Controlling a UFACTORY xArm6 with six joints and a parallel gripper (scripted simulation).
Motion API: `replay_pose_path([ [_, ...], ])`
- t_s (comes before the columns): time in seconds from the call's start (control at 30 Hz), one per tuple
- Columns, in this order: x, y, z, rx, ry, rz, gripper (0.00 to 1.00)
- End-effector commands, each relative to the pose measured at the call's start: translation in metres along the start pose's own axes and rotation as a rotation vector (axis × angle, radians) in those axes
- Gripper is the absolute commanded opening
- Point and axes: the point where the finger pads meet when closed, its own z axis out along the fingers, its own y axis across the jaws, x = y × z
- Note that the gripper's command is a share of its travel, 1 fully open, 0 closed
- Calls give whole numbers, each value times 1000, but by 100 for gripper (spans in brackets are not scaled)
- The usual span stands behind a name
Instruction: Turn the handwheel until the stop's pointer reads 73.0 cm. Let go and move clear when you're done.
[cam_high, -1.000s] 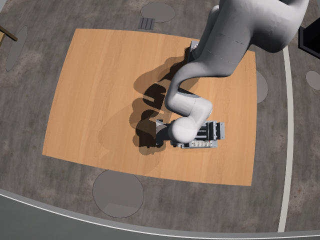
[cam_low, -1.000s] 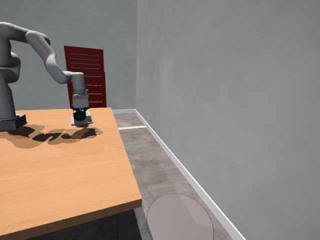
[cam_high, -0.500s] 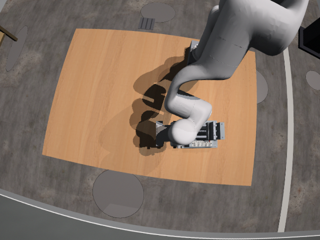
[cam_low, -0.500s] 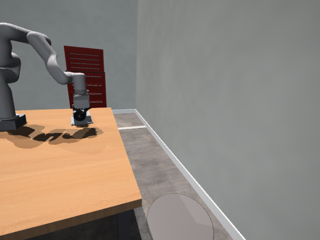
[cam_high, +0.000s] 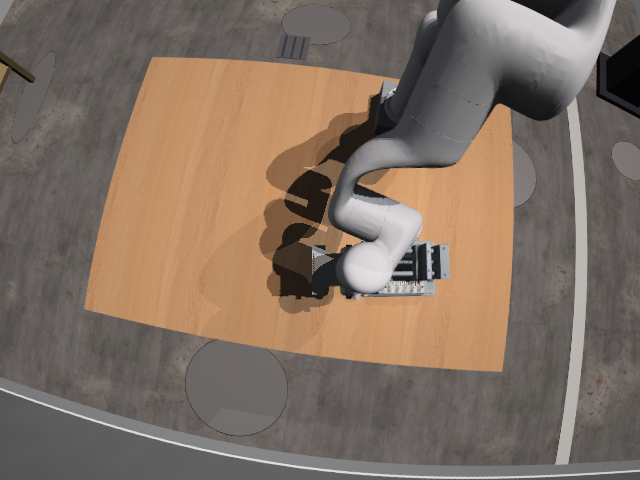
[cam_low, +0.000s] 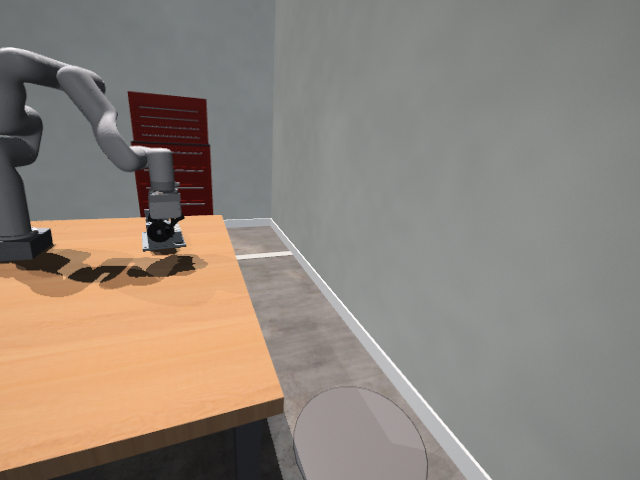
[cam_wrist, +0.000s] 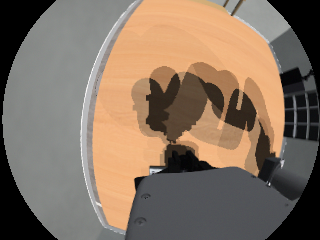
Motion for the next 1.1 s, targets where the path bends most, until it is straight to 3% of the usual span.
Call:
replay_pose_path([
  [0.0, 1, -2, 2, 2, 1, 0, 6],
  [1.07, 1, 13, 35, 2, 1, 0, 6],
])
